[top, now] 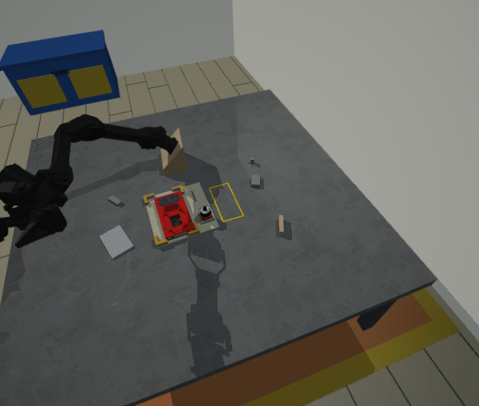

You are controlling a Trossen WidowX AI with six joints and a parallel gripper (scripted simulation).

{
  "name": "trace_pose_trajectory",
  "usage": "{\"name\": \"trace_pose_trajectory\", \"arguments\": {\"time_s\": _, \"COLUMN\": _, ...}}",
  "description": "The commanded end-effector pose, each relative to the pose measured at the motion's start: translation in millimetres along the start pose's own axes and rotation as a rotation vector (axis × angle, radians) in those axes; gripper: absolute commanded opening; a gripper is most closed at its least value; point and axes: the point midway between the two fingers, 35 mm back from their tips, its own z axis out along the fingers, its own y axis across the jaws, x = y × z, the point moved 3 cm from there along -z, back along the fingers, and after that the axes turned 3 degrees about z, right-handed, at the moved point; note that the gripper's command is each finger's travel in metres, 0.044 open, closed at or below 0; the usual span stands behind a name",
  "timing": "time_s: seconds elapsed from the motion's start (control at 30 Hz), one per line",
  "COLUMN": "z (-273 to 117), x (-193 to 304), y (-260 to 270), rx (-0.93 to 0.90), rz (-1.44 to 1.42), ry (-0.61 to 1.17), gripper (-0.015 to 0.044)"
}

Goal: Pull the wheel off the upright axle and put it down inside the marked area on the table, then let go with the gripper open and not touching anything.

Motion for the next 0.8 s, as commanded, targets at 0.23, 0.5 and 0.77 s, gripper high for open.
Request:
{"name": "trace_pose_trajectory", "arguments": {"time_s": 0.23, "z": 2, "x": 26, "y": 46, "rx": -0.06, "rz": 0.153, "ry": 0.134, "gripper": 0.03}}
{"name": "trace_pose_trajectory", "arguments": {"time_s": 0.5, "z": -9, "x": 69, "y": 122, "rx": -0.169, "rz": 0.318, "ry": 0.401, "gripper": 0.03}}
{"name": "trace_pose_trajectory", "arguments": {"time_s": 0.77, "z": -45, "x": 111, "y": 206, "rx": -0.26, "rz": 0.424, "ry": 0.73, "gripper": 0.03}}
